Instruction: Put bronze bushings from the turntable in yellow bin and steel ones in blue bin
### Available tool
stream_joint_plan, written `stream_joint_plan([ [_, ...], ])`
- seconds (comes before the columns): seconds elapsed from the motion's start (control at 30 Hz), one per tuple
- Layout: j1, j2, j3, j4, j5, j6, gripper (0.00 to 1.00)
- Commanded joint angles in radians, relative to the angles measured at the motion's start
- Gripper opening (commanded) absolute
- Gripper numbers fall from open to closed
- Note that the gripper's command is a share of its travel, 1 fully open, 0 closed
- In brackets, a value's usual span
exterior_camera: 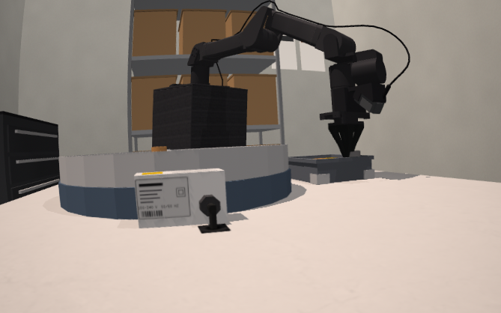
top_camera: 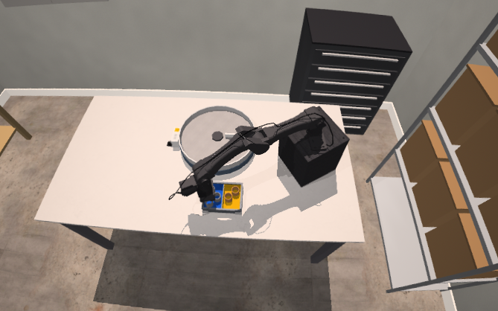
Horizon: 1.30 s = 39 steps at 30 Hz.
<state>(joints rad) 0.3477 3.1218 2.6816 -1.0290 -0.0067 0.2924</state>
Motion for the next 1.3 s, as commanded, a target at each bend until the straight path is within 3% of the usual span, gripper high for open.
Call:
stream_joint_plan([
  [0.0, -0.005, -0.003, 0.030, 0.008, 0.006, -0.003, 0.00],
  [0.5, -0.005, -0.001, 0.023, 0.033, 0.006, -0.003, 0.00],
  [0.63, -0.007, 0.007, -0.022, 0.042, 0.005, -0.004, 0.00],
  [1.27, -0.007, 0.006, 0.007, 0.036, 0.005, -0.004, 0.00],
])
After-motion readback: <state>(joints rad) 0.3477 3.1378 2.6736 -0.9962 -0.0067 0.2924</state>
